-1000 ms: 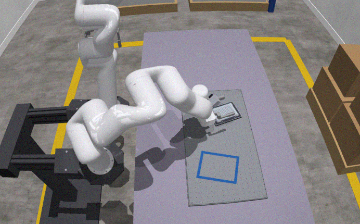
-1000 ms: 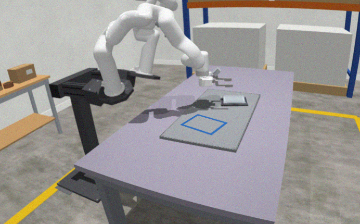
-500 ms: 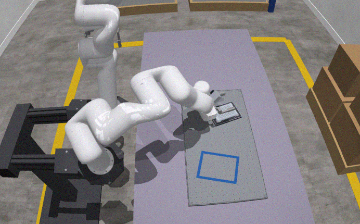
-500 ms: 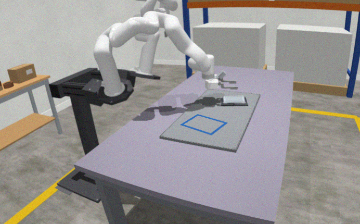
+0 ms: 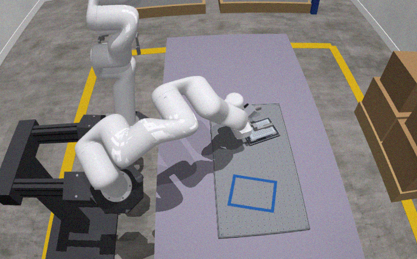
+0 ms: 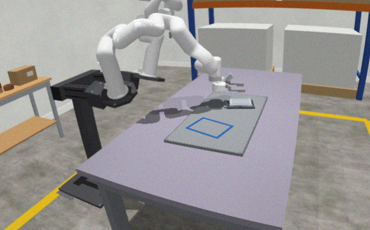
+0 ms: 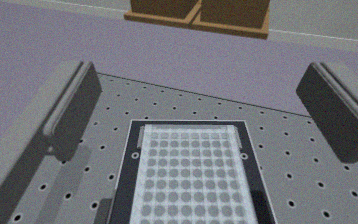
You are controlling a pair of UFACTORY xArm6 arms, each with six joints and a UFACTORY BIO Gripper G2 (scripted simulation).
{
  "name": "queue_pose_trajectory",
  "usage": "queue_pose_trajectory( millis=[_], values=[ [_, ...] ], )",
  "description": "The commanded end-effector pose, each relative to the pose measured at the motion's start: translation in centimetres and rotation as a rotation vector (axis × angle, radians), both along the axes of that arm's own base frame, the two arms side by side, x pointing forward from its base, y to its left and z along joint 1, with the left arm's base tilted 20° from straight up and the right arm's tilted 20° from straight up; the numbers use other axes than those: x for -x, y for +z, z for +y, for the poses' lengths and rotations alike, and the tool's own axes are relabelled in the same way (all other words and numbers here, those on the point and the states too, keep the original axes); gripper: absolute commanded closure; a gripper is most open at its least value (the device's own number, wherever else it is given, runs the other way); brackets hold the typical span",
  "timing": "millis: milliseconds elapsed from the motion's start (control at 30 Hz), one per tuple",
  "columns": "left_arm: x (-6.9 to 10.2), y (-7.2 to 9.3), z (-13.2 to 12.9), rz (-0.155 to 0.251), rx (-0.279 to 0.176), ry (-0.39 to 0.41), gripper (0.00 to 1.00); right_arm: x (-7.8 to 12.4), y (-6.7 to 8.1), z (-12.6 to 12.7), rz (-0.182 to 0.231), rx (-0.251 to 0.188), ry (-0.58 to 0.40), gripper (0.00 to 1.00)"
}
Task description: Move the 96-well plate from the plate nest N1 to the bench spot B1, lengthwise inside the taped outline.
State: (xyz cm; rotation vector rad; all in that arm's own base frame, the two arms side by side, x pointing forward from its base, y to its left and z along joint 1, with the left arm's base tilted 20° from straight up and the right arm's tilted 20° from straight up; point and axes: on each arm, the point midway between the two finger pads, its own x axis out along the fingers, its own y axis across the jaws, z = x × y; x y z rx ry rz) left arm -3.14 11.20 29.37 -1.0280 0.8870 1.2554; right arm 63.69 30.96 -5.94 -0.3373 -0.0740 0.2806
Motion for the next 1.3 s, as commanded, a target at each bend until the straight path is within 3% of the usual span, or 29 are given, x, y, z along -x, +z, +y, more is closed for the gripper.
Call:
queue_pose_trajectory(
  millis=[0, 1267],
  values=[
    [0.0, 0.1, 0.0, 0.000, -0.002, 0.000, 0.00, -0.1, 0.3, 0.2, -0.004, -0.003, 0.001, 0.63],
    [0.0, 0.1, 0.0, 0.000, -0.002, 0.000, 0.00, -0.8, -5.1, -1.6, -0.004, -0.003, 0.001, 0.63]
  ],
)
